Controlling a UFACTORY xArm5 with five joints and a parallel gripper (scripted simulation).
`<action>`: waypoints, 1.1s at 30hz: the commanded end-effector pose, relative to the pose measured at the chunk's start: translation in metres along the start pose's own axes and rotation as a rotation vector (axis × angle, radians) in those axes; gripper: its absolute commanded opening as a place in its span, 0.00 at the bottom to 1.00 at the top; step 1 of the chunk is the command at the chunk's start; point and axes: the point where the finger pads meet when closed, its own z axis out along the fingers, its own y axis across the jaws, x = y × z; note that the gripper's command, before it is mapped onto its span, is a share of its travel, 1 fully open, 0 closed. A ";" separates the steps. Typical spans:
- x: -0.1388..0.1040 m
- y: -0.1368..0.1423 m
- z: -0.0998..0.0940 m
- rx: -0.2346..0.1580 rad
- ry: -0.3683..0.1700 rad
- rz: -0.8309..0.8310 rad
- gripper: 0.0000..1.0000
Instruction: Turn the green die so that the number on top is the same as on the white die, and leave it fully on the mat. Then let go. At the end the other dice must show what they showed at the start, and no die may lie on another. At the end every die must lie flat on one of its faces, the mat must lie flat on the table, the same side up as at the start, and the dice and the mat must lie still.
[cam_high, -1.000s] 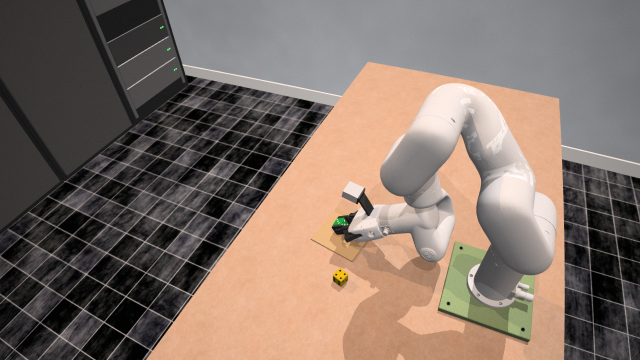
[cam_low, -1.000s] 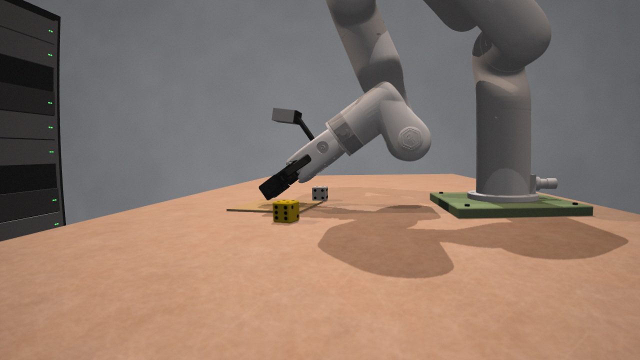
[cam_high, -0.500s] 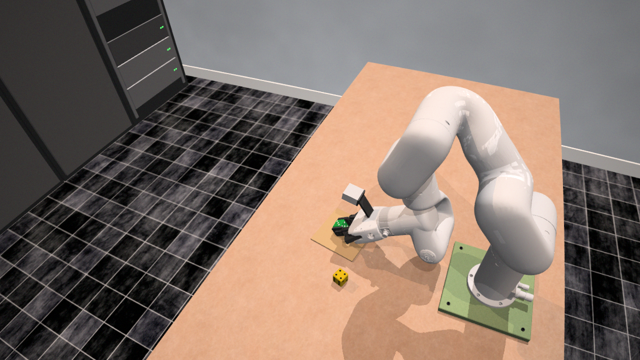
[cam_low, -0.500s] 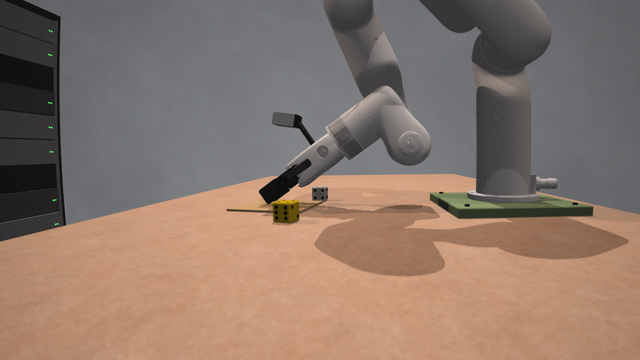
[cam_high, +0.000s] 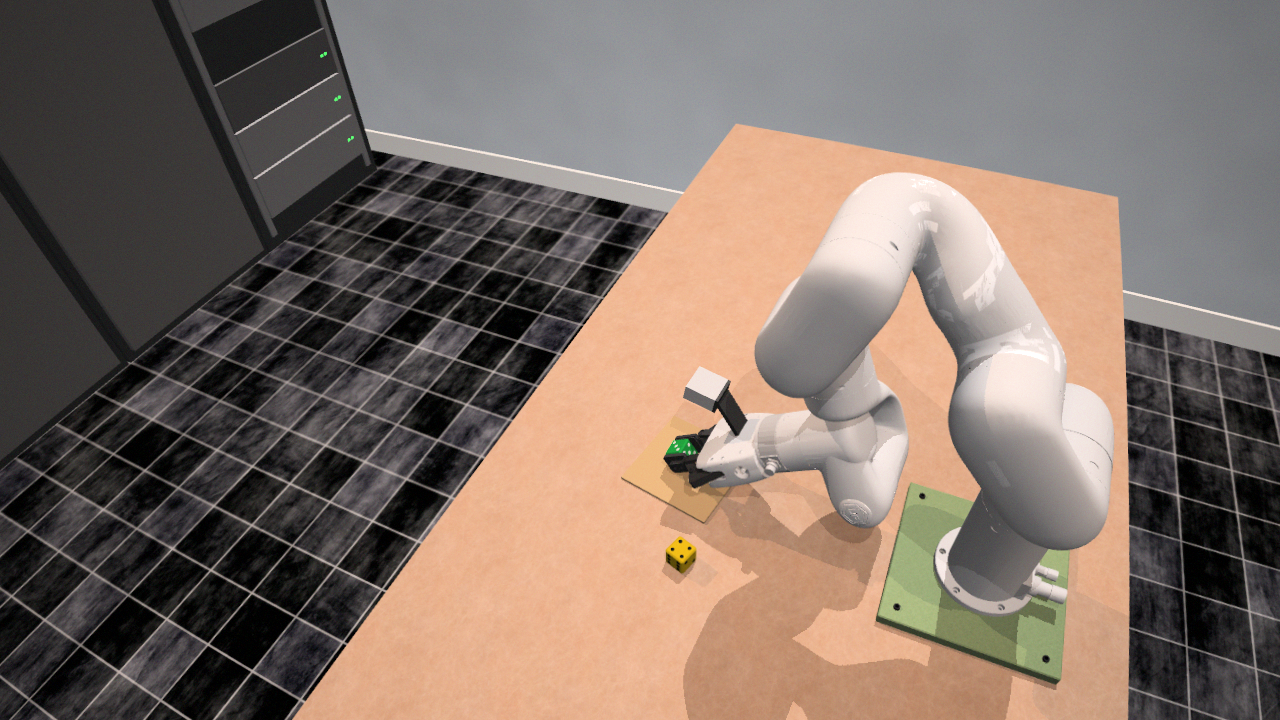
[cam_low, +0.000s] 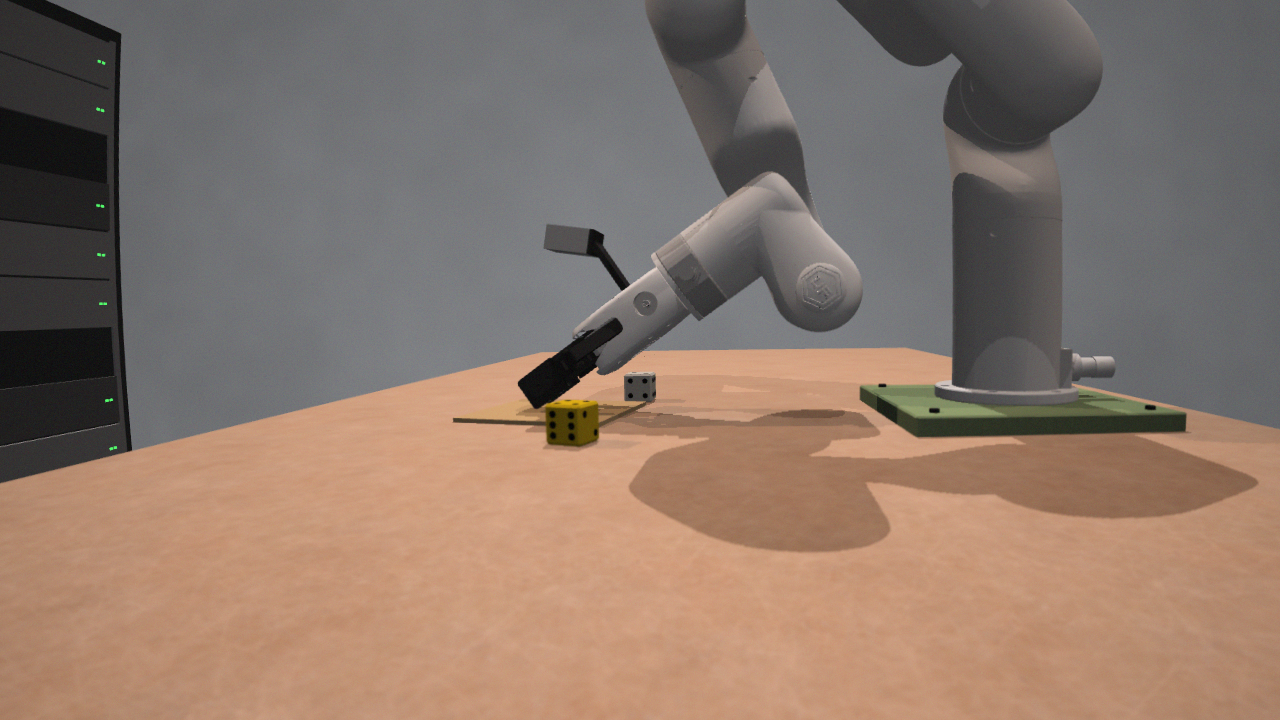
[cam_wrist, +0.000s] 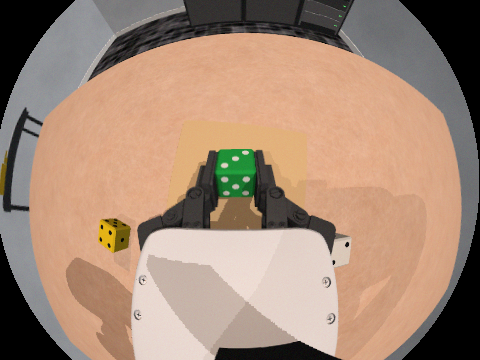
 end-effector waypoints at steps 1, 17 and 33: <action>0.001 0.000 0.000 0.000 0.002 0.000 0.27; 0.001 0.000 0.000 0.000 0.002 0.000 0.27; 0.001 0.000 0.000 0.000 0.002 0.000 0.43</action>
